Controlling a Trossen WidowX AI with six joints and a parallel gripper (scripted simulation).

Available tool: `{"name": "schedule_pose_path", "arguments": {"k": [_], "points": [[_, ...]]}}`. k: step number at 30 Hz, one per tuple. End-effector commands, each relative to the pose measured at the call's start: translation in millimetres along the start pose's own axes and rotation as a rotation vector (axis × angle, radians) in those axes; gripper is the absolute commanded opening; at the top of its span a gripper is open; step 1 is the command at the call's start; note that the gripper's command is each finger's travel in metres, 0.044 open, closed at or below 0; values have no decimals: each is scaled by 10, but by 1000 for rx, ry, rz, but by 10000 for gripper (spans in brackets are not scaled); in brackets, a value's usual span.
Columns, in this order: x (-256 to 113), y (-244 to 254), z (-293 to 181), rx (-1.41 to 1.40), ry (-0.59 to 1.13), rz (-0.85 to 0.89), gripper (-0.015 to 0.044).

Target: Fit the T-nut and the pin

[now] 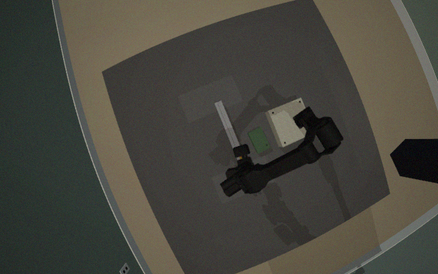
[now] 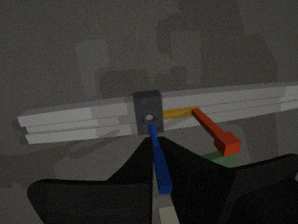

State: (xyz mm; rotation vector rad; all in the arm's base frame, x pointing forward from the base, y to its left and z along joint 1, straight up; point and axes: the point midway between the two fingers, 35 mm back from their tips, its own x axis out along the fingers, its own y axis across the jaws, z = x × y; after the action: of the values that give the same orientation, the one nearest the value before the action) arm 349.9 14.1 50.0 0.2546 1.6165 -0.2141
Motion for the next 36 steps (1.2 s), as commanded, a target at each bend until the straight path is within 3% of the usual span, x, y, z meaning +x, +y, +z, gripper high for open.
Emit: {"name": "schedule_pose_path", "arguments": {"k": [1,36], "points": [[-8,9,21,0,-2,2,-150],[220,-13,-16,1,-1,2,-150]]}}
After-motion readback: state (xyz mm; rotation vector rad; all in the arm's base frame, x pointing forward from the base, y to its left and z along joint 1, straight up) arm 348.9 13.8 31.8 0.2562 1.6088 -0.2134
